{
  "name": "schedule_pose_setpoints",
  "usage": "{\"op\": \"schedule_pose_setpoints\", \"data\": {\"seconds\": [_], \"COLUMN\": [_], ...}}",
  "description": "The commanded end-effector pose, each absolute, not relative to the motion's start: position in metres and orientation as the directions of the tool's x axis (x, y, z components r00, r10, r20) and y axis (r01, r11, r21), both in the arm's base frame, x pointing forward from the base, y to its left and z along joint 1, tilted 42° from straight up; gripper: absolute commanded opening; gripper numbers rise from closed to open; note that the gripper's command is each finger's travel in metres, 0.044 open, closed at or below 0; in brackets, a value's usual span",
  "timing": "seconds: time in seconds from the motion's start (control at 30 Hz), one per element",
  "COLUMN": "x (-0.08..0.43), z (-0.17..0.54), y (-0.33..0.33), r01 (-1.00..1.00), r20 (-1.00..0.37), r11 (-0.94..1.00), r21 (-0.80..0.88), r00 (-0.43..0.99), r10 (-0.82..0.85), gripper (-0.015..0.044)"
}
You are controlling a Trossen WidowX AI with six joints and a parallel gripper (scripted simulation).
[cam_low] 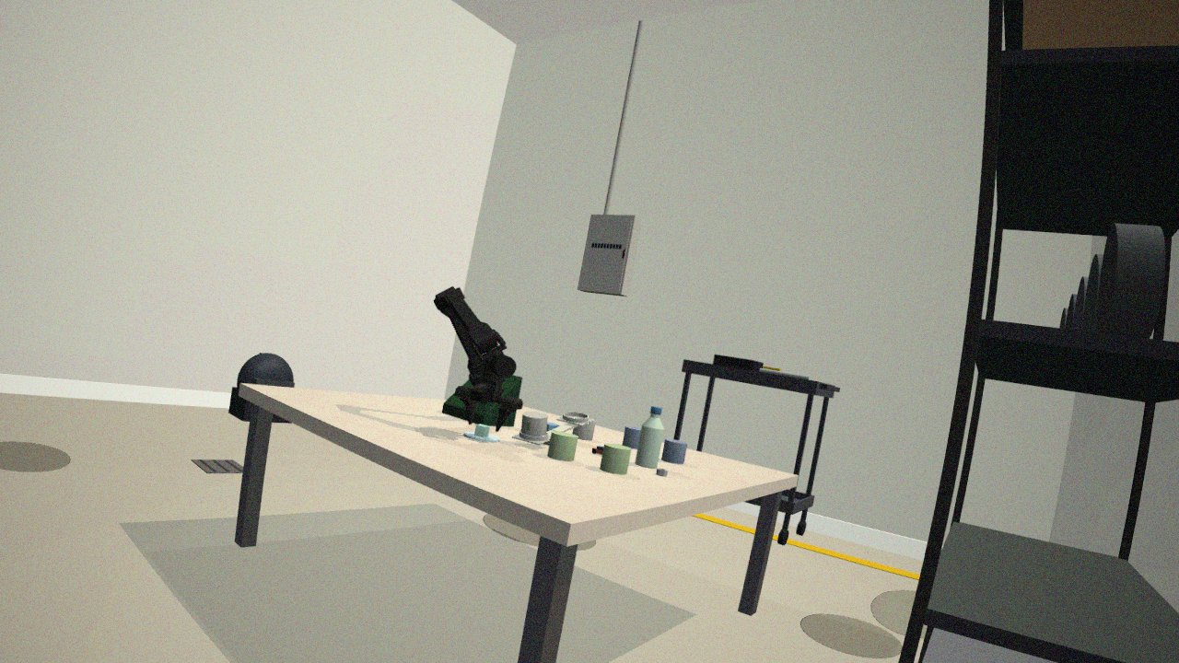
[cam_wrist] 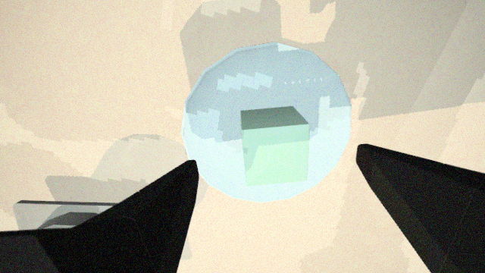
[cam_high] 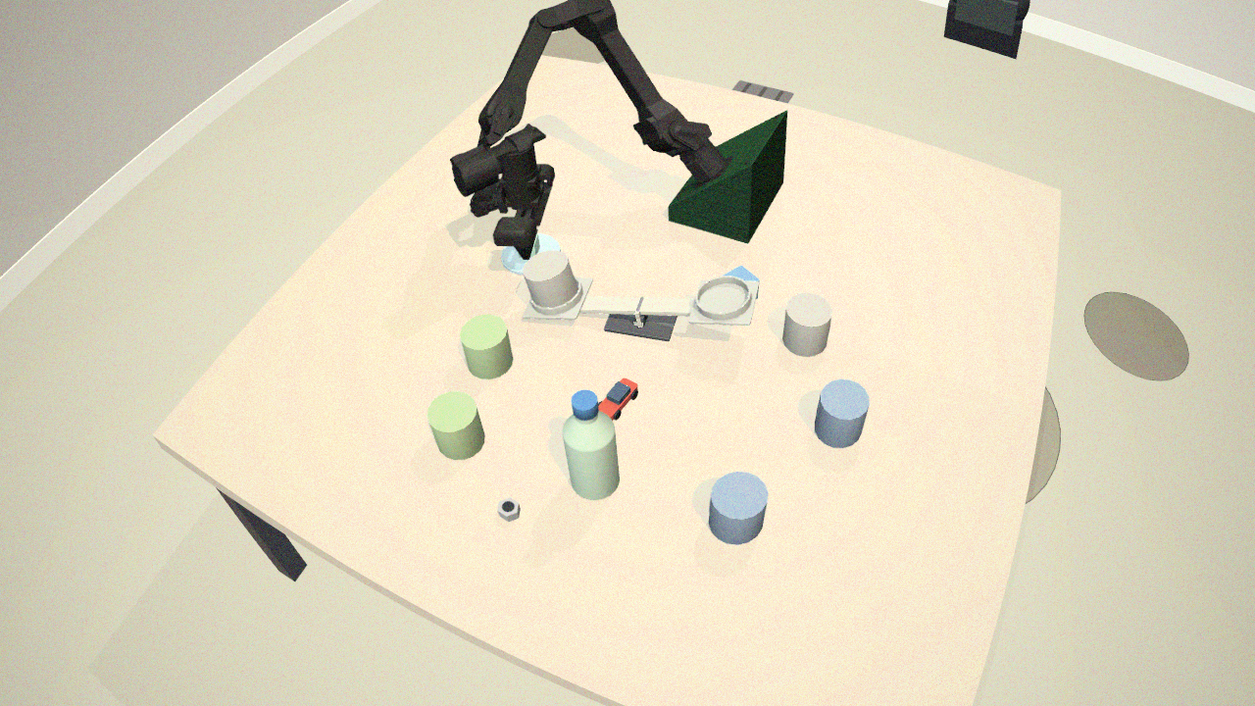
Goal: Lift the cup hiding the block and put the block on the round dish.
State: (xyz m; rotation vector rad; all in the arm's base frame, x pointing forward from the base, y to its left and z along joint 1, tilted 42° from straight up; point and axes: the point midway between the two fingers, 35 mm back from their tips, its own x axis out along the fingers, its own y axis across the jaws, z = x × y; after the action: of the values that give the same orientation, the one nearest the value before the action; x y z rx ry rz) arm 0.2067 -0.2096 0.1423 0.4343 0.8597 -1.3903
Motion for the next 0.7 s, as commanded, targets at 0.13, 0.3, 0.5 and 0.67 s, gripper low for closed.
{"op": "schedule_pose_setpoints", "data": {"seconds": [0.13,0.3,0.5,0.67], "x": [0.21,0.21,0.209,0.209], "z": [0.177,0.191,0.204,0.204], "y": [-0.181,-0.168,-0.156,-0.156], "r01": [0.964,0.964,0.963,0.963], "r20": [-0.736,-0.736,-0.736,-0.736], "r11": [0.177,0.178,0.18,0.18], "r21": [-0.198,-0.199,-0.2,-0.2], "r00": [-0.027,-0.027,-0.026,-0.026], "r10": [-0.677,-0.676,-0.677,-0.677], "gripper": [0.044,0.044,0.044,0.044]}}
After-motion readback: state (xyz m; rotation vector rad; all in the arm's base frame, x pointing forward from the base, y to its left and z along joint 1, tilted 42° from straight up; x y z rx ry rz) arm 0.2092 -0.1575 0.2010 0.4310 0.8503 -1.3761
